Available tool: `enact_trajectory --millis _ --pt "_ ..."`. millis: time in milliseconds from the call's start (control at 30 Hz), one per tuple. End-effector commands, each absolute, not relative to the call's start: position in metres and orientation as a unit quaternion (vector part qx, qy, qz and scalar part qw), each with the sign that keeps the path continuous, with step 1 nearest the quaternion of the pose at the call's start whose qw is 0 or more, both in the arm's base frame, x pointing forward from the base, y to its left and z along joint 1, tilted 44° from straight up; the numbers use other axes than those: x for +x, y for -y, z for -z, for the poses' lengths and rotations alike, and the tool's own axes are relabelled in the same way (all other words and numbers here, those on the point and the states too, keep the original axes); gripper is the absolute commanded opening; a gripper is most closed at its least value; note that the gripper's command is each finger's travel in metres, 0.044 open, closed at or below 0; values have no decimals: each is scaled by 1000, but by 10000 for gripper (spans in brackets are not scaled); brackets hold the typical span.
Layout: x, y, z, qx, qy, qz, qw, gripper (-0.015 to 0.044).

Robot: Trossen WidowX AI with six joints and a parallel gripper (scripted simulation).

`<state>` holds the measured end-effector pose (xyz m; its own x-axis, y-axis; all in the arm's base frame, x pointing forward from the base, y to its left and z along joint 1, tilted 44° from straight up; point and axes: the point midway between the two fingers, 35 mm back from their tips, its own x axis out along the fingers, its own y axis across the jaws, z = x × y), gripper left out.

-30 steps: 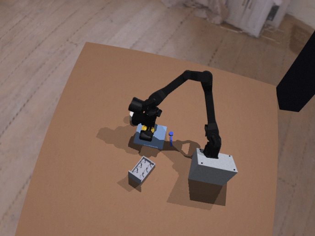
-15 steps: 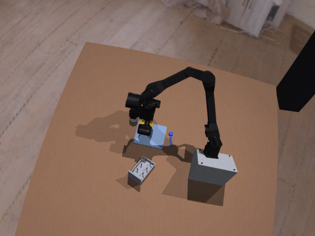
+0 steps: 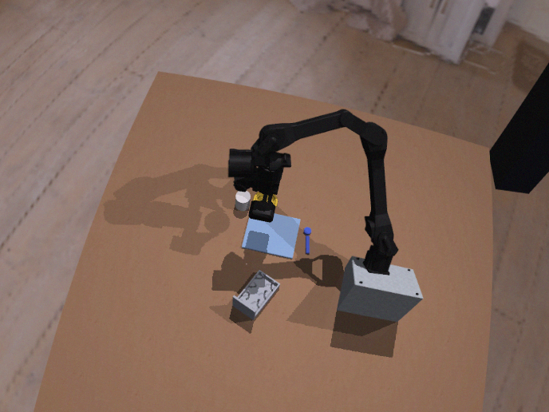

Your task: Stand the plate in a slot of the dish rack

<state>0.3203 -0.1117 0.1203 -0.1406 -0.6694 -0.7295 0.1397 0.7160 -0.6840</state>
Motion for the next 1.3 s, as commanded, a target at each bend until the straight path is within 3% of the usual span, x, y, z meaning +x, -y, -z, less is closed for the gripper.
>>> enact_trajectory --millis 0,233,667,933,1267 --pt "323 100 -132 -192 -680 324 629 0" --pt "324 85 -137 -186 -677 331 631 0" --pt "274 -17 -50 -57 -600 457 654 0" --pt "273 -17 -47 -56 -605 454 651 0" --pt "265 -3 -22 -50 -693 368 618 0"
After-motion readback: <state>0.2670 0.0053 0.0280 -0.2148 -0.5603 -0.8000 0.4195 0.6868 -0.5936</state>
